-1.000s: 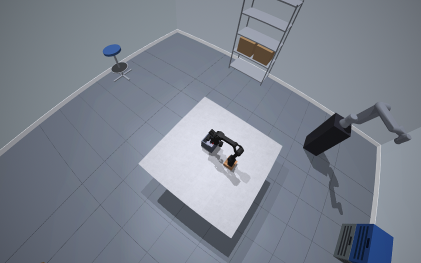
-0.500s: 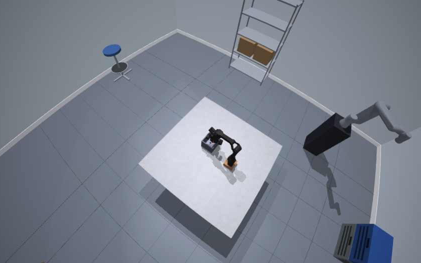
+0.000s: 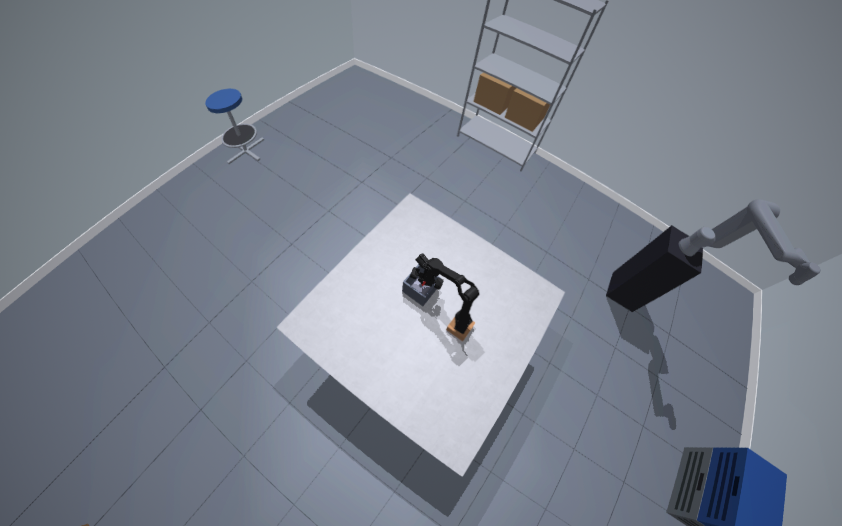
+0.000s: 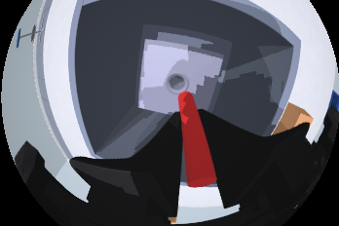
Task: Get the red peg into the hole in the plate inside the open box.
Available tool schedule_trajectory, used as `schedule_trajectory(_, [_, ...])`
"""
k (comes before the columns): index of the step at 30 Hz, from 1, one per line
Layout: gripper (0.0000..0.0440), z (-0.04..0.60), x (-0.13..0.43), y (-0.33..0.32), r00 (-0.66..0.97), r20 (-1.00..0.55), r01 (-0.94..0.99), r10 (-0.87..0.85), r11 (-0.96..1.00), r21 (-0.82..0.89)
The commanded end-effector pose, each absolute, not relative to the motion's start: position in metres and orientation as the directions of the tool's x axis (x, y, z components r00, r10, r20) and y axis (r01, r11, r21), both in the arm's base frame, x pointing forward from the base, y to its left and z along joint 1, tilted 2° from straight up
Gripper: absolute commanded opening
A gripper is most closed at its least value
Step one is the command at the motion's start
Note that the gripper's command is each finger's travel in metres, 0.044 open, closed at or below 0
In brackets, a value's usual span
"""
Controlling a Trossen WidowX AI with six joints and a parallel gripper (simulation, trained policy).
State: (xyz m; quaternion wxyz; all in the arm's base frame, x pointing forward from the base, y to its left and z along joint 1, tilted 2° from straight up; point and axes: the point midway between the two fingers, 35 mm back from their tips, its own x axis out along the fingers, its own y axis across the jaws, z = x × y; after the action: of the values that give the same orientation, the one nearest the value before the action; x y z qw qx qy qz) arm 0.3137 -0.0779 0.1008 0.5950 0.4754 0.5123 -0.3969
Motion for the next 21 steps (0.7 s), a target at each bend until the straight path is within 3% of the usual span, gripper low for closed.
schedule_trajectory(1, [0.0, 0.092, 0.319, -0.079, 0.161, -0.987, 0.954, 0.025, 0.252, 0.162])
schedule_trajectory(13, [0.0002, 0.063, 0.327, -0.081, 0.139, -0.99, 0.942, 0.03, 0.305, 0.141])
schedule_trajectory(17, [0.0048, 0.057, 0.327, -0.082, 0.116, -0.993, 0.94, 0.027, 0.319, 0.118])
schedule_trajectory(21, [0.0134, 0.053, 0.326, -0.082, 0.094, -0.995, 0.939, 0.037, 0.329, 0.101])
